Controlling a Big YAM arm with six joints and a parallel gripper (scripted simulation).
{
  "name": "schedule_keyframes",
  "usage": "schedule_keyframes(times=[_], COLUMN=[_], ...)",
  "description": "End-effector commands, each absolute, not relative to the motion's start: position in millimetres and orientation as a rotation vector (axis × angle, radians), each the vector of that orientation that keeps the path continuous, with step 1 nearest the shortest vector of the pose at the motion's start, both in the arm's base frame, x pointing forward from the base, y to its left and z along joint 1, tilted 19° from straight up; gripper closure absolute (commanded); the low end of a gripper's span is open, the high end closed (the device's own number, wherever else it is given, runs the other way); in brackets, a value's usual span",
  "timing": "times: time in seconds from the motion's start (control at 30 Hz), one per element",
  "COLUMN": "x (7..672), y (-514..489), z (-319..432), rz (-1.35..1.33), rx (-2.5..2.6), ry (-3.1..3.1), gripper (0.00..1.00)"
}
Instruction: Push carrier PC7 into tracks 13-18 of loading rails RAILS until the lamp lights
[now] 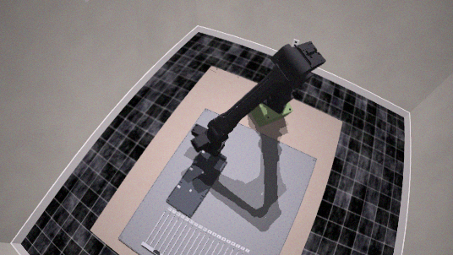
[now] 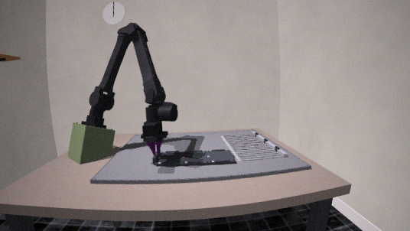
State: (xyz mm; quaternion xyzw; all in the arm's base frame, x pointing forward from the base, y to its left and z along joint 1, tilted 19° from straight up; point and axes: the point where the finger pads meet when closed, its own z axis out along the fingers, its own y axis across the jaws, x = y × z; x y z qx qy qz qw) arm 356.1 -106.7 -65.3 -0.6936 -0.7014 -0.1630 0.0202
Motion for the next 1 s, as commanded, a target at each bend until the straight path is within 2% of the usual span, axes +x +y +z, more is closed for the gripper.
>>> schedule_keyframes(times=[0.0, 0.97], x=[360, 393], y=[-96, -100], z=[-63, -57], rz=[-0.52, -0.521], rx=[-2.096, -2.109], ry=[-2.238, -2.225], gripper=[1.0, 1.0])
